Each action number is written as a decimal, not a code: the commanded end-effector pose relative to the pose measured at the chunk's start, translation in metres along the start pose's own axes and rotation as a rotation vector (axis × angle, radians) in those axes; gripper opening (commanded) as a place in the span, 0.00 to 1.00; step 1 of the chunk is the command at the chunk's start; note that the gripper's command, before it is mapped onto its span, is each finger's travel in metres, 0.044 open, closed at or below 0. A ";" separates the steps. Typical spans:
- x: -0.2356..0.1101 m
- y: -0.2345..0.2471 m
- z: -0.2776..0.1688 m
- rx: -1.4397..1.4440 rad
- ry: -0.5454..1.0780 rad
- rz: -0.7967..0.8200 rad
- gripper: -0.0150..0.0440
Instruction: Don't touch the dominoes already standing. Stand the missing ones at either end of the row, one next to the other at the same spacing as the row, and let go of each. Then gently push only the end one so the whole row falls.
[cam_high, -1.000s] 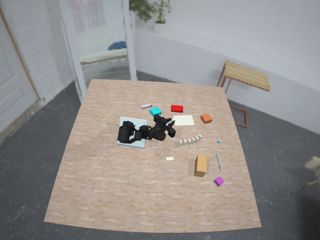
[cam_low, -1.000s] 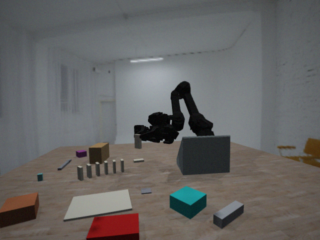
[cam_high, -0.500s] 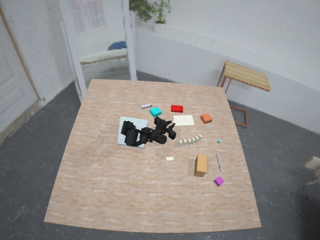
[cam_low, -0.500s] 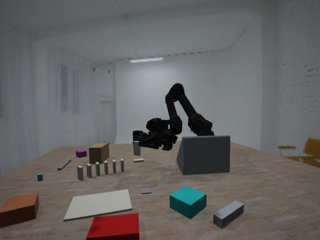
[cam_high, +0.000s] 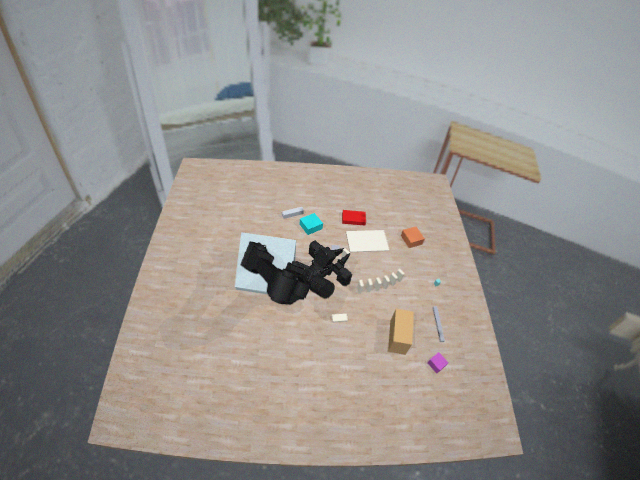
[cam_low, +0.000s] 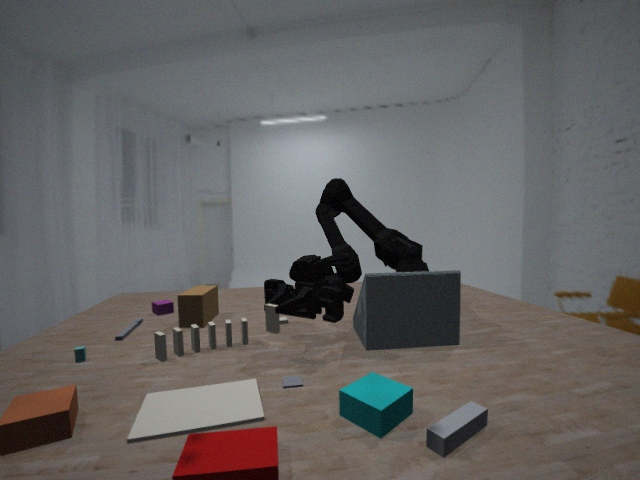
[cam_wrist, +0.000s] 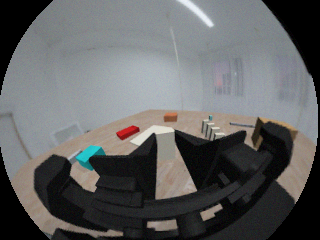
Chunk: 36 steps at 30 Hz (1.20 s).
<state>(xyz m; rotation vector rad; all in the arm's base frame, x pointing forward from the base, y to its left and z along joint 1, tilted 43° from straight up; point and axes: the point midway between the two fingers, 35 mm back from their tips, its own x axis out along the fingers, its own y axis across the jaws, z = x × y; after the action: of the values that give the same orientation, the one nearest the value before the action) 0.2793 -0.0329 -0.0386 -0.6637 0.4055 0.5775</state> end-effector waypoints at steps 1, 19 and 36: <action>0.001 0.000 -0.009 -0.005 -0.006 -0.001 0.44; -0.001 0.007 -0.047 0.004 -0.017 -0.013 0.44; -0.001 0.007 -0.047 0.004 -0.017 -0.013 0.84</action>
<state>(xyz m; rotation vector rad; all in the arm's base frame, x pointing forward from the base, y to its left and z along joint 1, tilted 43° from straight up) 0.2660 -0.0605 -0.0760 -0.6531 0.3919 0.5677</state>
